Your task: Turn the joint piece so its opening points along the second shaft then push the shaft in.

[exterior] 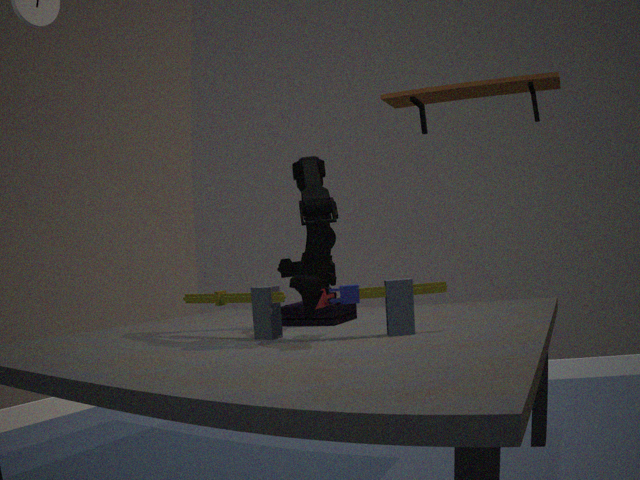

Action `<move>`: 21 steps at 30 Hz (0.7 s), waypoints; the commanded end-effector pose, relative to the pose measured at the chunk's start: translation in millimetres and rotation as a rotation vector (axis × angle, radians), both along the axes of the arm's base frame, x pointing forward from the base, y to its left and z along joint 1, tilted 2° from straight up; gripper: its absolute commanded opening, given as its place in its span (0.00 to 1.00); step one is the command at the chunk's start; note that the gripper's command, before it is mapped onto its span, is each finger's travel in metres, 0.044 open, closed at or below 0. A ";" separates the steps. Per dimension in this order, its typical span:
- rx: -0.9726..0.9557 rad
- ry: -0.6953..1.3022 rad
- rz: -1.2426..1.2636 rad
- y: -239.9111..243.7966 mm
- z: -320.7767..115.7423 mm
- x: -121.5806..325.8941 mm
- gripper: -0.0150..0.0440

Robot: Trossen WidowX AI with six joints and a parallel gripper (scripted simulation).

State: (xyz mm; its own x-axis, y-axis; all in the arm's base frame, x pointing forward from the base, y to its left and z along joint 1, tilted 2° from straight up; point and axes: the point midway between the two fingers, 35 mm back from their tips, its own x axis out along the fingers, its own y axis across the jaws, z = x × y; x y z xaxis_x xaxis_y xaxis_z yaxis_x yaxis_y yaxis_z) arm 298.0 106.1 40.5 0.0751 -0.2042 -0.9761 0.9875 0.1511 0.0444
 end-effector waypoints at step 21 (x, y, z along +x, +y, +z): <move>-0.016 -0.004 -0.013 -0.3 1.1 -0.4 0.25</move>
State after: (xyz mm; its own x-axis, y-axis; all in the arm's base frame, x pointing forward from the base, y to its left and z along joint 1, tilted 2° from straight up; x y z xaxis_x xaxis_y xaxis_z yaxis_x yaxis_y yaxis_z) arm 297.8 105.9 41.4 0.0769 -0.2171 -0.9731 0.9886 0.1430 0.0462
